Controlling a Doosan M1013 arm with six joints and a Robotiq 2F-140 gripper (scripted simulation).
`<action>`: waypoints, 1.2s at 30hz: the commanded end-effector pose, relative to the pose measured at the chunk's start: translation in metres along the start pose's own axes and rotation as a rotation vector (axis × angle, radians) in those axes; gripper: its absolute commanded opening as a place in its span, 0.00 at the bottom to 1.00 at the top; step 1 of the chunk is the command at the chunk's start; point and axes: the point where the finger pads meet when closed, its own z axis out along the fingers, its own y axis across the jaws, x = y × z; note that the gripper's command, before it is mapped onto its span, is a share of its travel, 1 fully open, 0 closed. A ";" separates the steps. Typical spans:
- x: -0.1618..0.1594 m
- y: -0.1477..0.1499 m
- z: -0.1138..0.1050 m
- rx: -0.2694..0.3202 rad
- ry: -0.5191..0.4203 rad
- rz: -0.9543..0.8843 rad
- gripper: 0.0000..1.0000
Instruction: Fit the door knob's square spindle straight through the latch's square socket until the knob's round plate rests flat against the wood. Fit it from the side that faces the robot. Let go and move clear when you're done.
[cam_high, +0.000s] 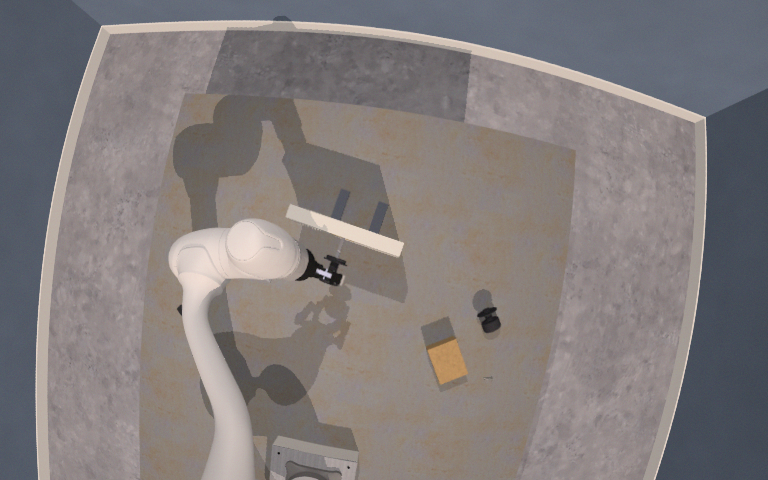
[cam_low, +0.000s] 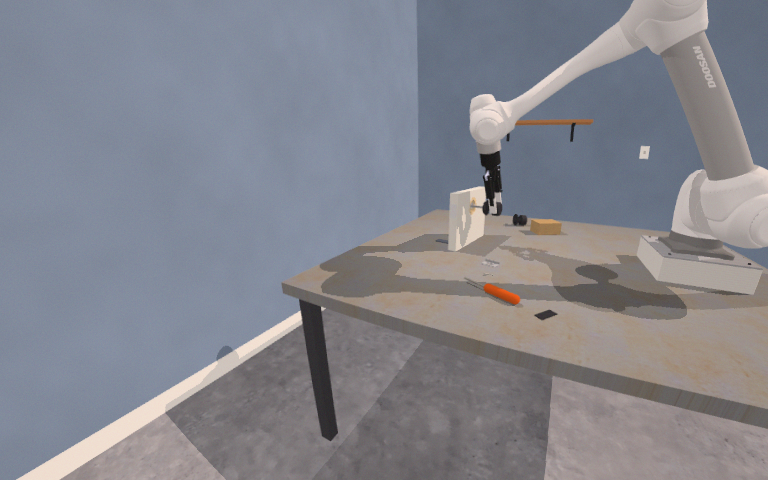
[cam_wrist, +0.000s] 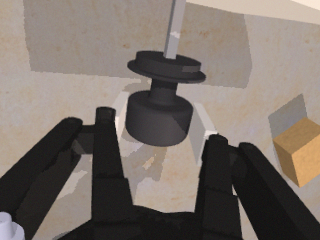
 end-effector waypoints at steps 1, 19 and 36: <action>0.000 0.000 0.000 0.000 0.000 0.000 0.42; 0.005 0.000 -0.001 0.000 0.000 0.000 0.42; 0.007 0.000 -0.001 0.000 0.000 0.000 0.42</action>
